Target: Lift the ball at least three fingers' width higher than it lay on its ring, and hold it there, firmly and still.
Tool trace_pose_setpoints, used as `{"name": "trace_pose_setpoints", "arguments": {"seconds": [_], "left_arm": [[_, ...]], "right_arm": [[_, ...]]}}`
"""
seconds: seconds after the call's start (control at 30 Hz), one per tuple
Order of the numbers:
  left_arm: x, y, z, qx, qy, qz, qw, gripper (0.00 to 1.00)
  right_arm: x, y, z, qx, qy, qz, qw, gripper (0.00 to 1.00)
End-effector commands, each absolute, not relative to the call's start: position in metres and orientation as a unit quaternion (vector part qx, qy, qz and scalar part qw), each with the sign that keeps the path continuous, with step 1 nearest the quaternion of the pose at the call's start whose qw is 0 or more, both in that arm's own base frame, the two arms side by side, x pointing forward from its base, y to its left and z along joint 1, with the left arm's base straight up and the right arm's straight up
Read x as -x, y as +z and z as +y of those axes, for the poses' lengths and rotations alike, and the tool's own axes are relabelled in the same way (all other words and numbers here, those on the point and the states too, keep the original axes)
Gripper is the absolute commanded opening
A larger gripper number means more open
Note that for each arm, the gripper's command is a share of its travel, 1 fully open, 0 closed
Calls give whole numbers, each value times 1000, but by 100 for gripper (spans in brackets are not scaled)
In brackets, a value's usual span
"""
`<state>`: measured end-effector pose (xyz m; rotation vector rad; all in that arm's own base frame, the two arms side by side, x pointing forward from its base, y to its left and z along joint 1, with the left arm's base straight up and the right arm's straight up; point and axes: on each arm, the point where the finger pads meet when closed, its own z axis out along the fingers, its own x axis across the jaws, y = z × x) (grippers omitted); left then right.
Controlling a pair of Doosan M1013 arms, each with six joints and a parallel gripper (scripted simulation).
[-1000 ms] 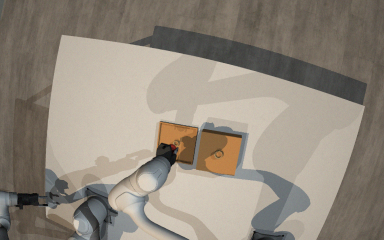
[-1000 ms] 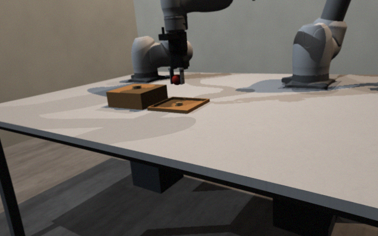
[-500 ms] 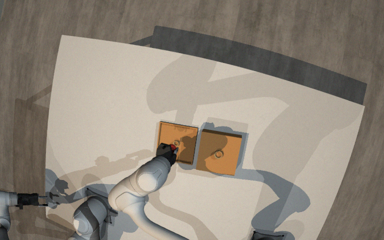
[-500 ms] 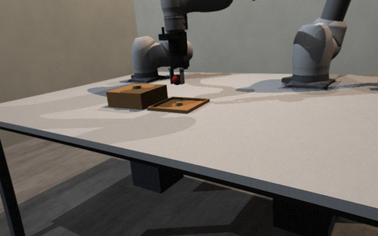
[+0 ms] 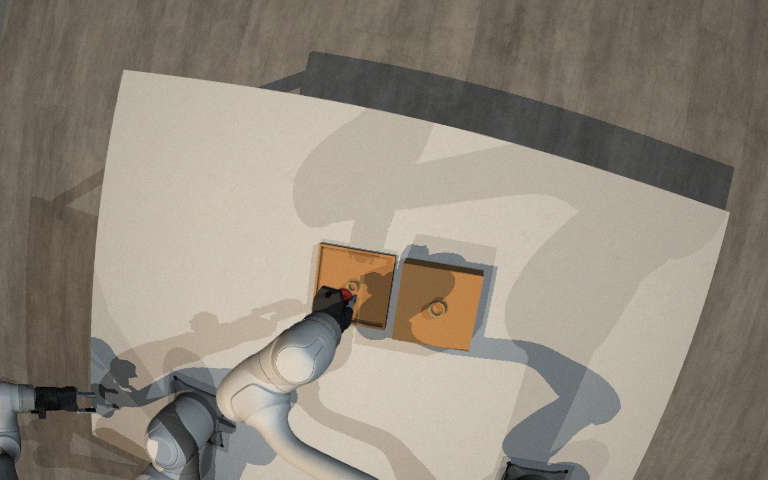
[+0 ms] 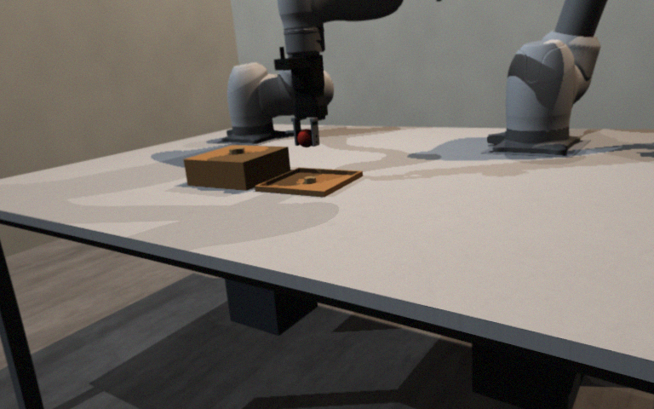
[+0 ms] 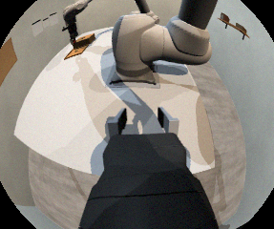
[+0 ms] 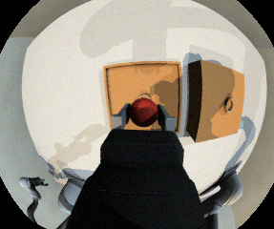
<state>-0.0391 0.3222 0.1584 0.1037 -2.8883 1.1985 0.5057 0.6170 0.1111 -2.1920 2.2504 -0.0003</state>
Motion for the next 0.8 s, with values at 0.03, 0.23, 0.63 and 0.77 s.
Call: {"name": "trace_pose_setpoints", "arguments": {"seconds": [0.03,0.23,0.63,0.77], "left_arm": [[39,159,322,-33,383,-923,7,100],[39,159,322,-33,383,-923,7,100],[39,159,322,-33,383,-923,7,100],[39,159,322,-33,383,-923,7,100]], "right_arm": [[-506,112,617,698,0,716,1,0],[-506,112,617,698,0,716,1,0],[-506,112,617,698,0,716,1,0],[-506,112,617,698,0,716,1,0]]}}
